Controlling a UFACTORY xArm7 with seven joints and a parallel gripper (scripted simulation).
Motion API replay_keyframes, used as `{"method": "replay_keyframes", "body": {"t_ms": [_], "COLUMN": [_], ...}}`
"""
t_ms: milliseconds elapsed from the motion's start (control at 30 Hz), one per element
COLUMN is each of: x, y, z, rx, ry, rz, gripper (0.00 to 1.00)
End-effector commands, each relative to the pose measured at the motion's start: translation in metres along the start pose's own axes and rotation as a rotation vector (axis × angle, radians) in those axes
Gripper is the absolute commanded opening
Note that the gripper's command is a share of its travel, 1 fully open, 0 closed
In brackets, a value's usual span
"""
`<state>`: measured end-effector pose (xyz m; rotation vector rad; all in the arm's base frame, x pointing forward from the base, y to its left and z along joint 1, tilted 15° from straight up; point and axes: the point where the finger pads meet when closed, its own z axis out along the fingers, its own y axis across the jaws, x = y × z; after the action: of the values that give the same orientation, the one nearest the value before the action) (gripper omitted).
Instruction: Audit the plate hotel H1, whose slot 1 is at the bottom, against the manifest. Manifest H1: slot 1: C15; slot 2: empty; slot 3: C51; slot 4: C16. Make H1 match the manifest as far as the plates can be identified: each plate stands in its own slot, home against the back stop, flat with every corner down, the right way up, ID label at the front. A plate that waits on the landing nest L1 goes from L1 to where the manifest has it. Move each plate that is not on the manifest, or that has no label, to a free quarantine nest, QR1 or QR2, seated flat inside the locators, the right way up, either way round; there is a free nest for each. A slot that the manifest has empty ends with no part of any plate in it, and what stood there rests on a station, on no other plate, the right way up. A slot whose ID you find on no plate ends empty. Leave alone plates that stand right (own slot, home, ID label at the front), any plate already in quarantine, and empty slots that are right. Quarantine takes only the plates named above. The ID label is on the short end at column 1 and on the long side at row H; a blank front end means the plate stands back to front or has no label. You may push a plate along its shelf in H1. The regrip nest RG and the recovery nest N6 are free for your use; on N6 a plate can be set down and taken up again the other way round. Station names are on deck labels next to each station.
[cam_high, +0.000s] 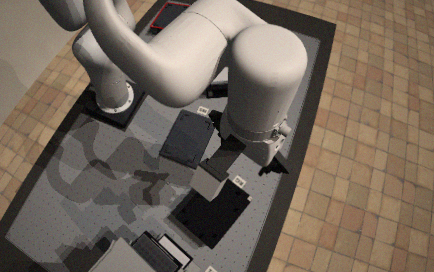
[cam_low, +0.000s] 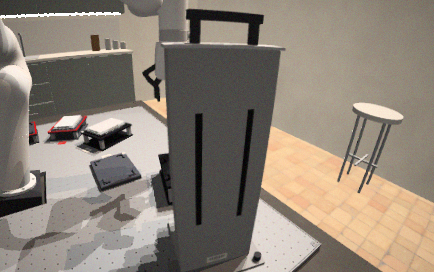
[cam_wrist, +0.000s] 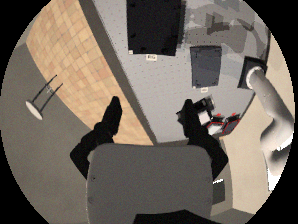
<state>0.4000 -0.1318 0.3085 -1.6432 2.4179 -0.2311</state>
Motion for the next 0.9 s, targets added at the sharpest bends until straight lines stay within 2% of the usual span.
{"method": "replay_keyframes", "body": {"t_ms": [0,333,667,867], "x": [0.000,0.000,0.000,0.000], "y": [-0.001,-0.001,-0.001,-0.001], "z": [0.003,0.020,0.020,0.020], "rx": [0.005,0.005,0.005,0.005], "ry": [-0.001,-0.001,-0.001,0.099], "rz": [0.000,0.000,0.000,0.000], "gripper": [1.00,1.00,1.00,1.00]}}
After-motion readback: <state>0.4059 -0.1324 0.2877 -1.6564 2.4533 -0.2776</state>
